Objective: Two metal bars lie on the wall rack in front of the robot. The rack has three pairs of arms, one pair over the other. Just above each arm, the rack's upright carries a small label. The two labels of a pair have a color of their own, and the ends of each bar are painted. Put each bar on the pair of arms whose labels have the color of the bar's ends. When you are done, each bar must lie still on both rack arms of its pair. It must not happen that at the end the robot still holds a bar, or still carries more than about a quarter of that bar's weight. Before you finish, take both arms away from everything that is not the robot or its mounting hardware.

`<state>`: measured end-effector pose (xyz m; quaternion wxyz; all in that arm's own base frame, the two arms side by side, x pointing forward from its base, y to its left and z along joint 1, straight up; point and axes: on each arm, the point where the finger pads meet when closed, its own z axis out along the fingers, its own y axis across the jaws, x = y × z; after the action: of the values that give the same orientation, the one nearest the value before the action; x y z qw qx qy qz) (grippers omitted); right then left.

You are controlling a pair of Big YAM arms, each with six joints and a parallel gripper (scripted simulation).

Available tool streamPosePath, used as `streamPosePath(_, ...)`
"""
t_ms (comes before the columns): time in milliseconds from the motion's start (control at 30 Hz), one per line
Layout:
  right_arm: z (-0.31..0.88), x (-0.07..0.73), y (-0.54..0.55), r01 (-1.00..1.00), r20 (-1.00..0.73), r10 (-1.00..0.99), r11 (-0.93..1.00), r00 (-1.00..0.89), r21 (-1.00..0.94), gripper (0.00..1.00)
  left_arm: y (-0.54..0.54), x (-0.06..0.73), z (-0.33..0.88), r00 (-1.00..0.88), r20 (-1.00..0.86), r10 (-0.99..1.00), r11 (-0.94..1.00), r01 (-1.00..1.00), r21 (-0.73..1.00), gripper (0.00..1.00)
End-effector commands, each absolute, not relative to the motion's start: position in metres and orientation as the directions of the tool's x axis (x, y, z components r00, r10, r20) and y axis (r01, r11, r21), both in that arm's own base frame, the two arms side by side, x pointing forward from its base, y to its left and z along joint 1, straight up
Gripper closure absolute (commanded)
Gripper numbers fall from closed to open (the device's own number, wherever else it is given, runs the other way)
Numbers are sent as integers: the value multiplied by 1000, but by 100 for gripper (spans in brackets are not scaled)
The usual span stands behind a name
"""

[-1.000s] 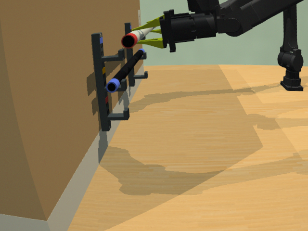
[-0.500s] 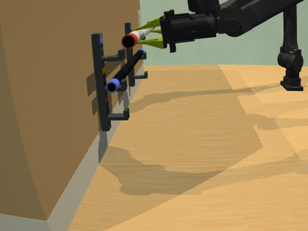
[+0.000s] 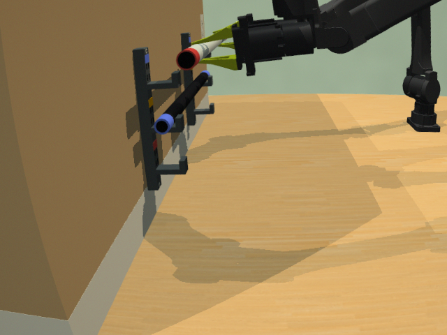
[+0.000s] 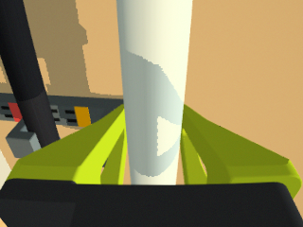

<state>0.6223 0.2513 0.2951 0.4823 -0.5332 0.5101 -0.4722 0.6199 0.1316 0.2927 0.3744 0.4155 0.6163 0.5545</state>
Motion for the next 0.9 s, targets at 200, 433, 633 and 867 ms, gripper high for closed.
streamPosePath(200,367,625,249,51,-39,-999,41,24,-998,100,136,615,355,-386,-6,922,-2,-22,1000,100)
streamPosePath(433,365,626,249,51,-39,-999,41,24,-998,100,136,615,354,-386,-6,922,-2,-22,1000,100)
streamPosePath(633,362,627,249,51,-39,-999,41,24,-998,100,136,615,354,-386,-6,922,-2,-22,1000,100)
streamPosePath(867,359,628,250,51,-39,-999,41,24,-998,100,136,615,353,-386,-6,922,-2,-22,1000,100)
